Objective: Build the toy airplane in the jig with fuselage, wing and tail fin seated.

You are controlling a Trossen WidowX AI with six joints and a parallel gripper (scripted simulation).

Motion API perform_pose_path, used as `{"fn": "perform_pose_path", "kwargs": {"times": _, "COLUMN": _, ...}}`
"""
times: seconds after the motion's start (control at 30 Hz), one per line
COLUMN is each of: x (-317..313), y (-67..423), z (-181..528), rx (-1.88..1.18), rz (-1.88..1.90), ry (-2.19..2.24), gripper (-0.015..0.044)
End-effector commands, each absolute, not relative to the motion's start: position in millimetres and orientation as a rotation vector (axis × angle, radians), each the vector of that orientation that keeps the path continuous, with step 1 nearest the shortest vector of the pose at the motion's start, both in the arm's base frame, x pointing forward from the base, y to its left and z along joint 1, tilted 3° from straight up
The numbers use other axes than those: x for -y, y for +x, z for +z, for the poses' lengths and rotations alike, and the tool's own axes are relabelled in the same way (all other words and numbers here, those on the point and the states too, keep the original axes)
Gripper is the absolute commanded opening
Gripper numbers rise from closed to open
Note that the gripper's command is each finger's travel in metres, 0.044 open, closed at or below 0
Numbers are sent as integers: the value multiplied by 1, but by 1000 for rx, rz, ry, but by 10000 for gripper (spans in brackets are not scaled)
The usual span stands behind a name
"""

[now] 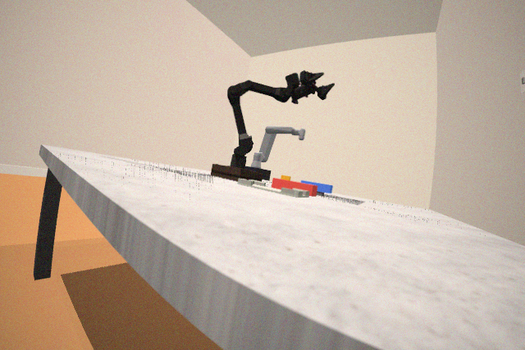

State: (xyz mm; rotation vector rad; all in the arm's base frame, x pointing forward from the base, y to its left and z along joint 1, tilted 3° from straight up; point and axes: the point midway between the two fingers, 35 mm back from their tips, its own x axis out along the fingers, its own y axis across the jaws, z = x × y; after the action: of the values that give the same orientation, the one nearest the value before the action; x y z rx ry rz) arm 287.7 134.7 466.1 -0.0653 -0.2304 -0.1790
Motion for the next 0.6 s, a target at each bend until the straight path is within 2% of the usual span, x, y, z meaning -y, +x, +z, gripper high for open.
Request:
{"fn": "perform_pose_path", "kwargs": {"times": 0.0, "x": -150, "y": 334, "z": 408, "rx": 45, "rz": -82, "ry": -250, "gripper": 440}}
{"fn": "perform_pose_path", "kwargs": {"times": 0.37, "x": -137, "y": 371, "z": 294, "rx": -374, "rz": 47, "ry": -319, "gripper": 440}}
{"fn": "perform_pose_path", "kwargs": {"times": 0.57, "x": -104, "y": 361, "z": 200, "rx": -813, "rz": 93, "ry": -295, "gripper": 440}}
